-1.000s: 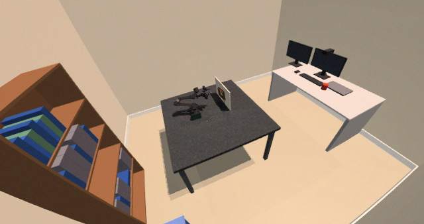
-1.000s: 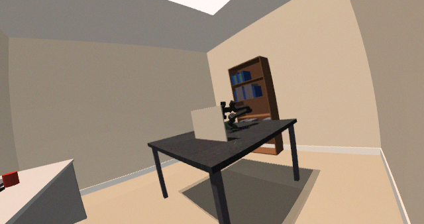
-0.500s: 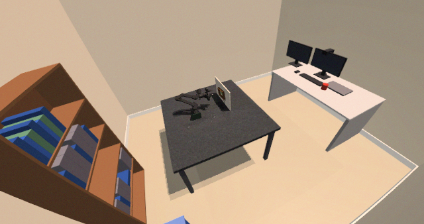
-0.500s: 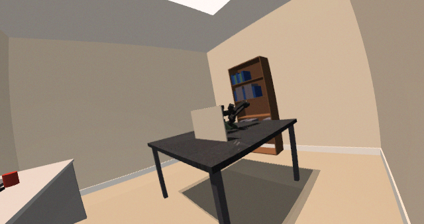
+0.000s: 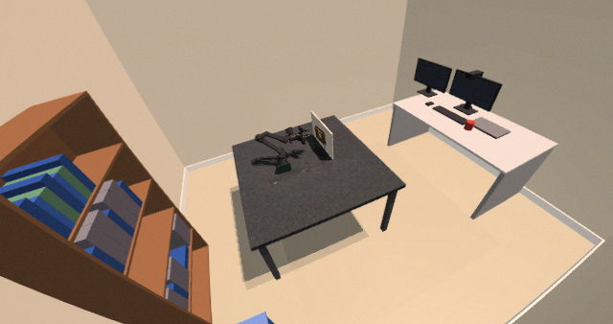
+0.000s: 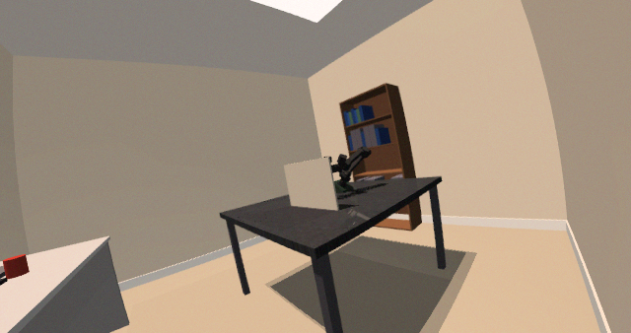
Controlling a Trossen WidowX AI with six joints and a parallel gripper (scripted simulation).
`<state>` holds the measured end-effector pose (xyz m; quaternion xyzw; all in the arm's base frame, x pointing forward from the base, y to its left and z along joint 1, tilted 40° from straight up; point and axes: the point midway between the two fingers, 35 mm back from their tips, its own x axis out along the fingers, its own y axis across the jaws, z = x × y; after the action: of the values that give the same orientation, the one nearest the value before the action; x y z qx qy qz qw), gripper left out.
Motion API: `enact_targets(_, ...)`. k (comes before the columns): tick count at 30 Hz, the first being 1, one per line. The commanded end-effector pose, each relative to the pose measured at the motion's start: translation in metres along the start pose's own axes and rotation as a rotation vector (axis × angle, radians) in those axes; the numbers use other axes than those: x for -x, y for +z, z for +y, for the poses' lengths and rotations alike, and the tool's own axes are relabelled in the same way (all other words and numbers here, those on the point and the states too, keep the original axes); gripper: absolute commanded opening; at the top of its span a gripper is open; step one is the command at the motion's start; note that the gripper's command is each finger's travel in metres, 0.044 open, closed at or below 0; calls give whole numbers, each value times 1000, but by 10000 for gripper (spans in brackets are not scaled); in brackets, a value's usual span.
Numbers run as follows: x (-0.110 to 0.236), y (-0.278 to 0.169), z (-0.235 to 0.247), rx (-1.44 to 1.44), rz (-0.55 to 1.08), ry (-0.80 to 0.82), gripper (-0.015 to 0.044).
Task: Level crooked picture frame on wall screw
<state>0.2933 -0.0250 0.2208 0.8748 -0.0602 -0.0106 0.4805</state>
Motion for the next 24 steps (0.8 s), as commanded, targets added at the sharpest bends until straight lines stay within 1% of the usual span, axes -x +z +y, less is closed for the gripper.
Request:
enact_targets(1, -23, -3, 3, 5, 6, 3, 260)
enact_targets(6, -55, 1, -2, 5, 7, 4, 260)
enact_targets(24, -58, 1, -2, 5, 7, 4, 260)
